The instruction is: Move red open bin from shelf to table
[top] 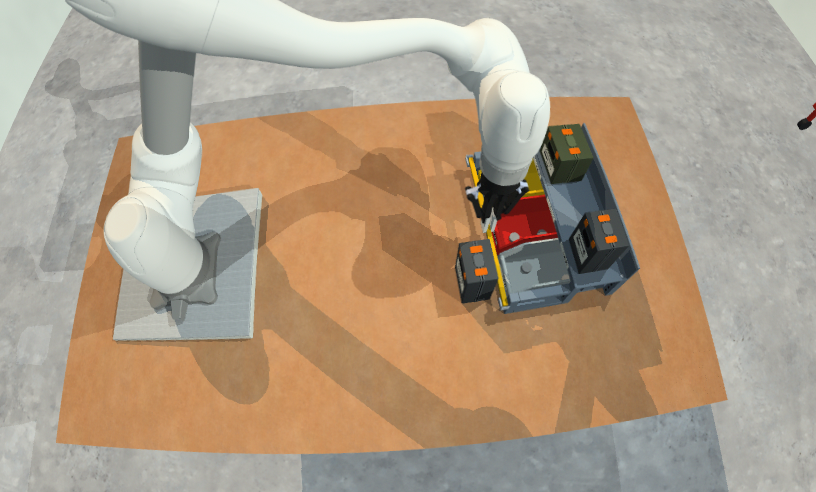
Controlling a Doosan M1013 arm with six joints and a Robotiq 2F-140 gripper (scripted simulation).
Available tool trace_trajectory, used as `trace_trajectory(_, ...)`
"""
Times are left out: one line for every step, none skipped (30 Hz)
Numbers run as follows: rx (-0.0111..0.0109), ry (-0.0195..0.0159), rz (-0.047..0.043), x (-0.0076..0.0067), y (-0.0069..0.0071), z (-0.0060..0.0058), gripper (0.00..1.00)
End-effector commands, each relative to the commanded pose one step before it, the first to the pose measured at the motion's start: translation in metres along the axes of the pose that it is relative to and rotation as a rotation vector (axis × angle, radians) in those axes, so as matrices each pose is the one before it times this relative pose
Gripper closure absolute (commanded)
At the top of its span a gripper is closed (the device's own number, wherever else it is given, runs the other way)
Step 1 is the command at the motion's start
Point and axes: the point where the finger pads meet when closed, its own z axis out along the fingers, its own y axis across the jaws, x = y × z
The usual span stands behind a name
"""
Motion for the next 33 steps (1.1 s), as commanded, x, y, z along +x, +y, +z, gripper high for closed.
trace_trajectory(-0.00015, 0.00018, -0.00003, 0.00003, 0.0, -0.00015, 1.0)
trace_trajectory(0.0, 0.0, 0.0, 0.0, 0.0, 0.0, 1.0)
trace_trajectory(0.0, 0.0, 0.0, 0.0, 0.0, 0.0, 1.0)
trace_trajectory(0.0, 0.0, 0.0, 0.0, 0.0, 0.0, 1.0)
trace_trajectory(0.00003, -0.00002, -0.00001, 0.0, 0.0, -0.002, 1.0)
trace_trajectory(0.00003, -0.00002, -0.00001, 0.0, 0.0, -0.002, 1.0)
trace_trajectory(0.00003, -0.00002, -0.00001, 0.0, 0.0, -0.002, 1.0)
trace_trajectory(0.00003, -0.00002, -0.00001, 0.0, 0.0, -0.002, 1.0)
trace_trajectory(0.00003, -0.00002, -0.00001, 0.0, 0.0, -0.002, 1.0)
trace_trajectory(0.0, 0.0, 0.0, 0.0, 0.0, 0.0, 1.0)
trace_trajectory(0.0, 0.0, 0.0, 0.0, 0.0, 0.0, 1.0)
trace_trajectory(0.0, 0.0, 0.0, 0.0, 0.0, 0.0, 1.0)
trace_trajectory(0.0, 0.0, 0.0, 0.0, 0.0, 0.0, 1.0)
trace_trajectory(0.0, 0.0, 0.0, 0.0, 0.0, 0.0, 1.0)
trace_trajectory(0.0, 0.0, 0.0, 0.0, 0.0, 0.0, 1.0)
trace_trajectory(0.0, 0.0, 0.0, 0.0, 0.0, 0.0, 1.0)
trace_trajectory(0.0, 0.0, 0.0, 0.0, 0.0, 0.0, 1.0)
trace_trajectory(0.0, 0.0, 0.0, 0.0, 0.0, 0.0, 1.0)
trace_trajectory(0.0, 0.0, 0.0, 0.0, 0.0, 0.0, 1.0)
trace_trajectory(0.0, 0.0, 0.0, 0.0, 0.0, 0.0, 1.0)
trace_trajectory(0.0, 0.0, 0.0, 0.0, 0.0, 0.0, 1.0)
trace_trajectory(0.00002, 0.0, 0.0, 0.0, 0.0, -0.00297, 1.0)
trace_trajectory(-0.00001, 0.0, 0.0, 0.0, 0.0, -0.003, 1.0)
trace_trajectory(-0.00001, 0.0, 0.0, 0.0, 0.0, -0.003, 1.0)
trace_trajectory(-0.00001, 0.0, 0.0, 0.0, 0.0, -0.003, 1.0)
trace_trajectory(-0.00001, 0.0, 0.0, 0.0, 0.0, -0.003, 1.0)
trace_trajectory(0.0, 0.0, 0.0, 0.0, 0.0, 0.0, 1.0)
trace_trajectory(0.0, 0.0, 0.0, 0.0, 0.0, 0.0, 1.0)
trace_trajectory(0.0, 0.0, 0.0, 0.0, 0.0, 0.0, 1.0)
trace_trajectory(0.0, 0.0, 0.0, 0.0, 0.0, 0.0, 1.0)
trace_trajectory(0.0, 0.0, 0.0, 0.0, 0.0, 0.0, 1.0)
trace_trajectory(0.0, 0.0, 0.0, 0.0, 0.0, 0.0, 1.0)
trace_trajectory(0.0, 0.0, 0.0, 0.0, 0.0, 0.0, 1.0)
